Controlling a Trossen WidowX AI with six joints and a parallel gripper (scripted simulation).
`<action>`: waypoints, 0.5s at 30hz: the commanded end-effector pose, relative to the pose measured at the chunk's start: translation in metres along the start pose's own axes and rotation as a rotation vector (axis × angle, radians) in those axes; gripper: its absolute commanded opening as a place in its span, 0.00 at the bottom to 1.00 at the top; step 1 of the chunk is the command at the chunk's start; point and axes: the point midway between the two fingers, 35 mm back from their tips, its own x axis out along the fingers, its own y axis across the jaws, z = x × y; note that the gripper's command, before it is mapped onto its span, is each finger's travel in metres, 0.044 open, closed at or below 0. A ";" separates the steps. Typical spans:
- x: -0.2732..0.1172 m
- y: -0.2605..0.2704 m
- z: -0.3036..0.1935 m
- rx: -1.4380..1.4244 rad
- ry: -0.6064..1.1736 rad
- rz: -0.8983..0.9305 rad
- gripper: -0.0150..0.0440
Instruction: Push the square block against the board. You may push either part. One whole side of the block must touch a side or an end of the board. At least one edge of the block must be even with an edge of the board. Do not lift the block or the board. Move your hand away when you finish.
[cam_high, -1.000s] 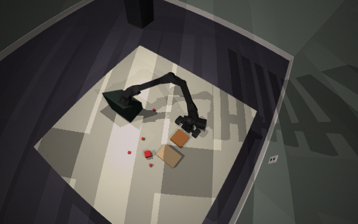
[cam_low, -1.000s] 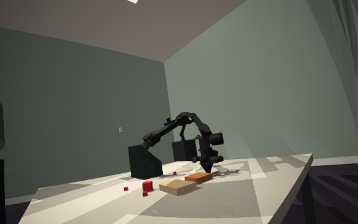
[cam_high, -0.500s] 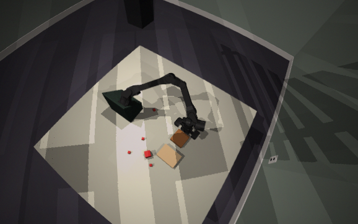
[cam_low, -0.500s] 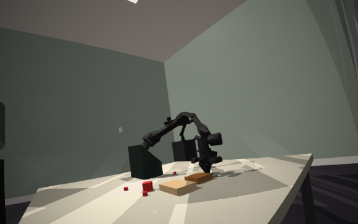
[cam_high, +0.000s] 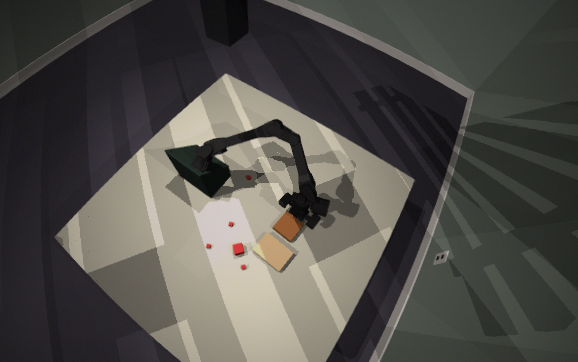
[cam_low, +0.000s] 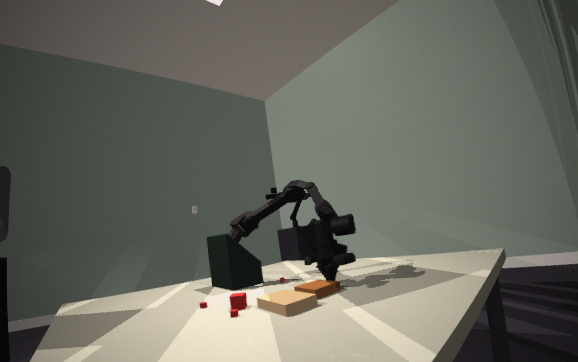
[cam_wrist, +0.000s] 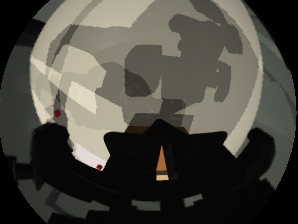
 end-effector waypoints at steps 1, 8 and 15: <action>0.002 0.002 -0.009 0.003 0.002 0.006 0.25; 0.002 0.002 -0.018 0.003 0.002 0.006 0.25; 0.002 0.003 -0.022 0.003 0.002 0.006 0.25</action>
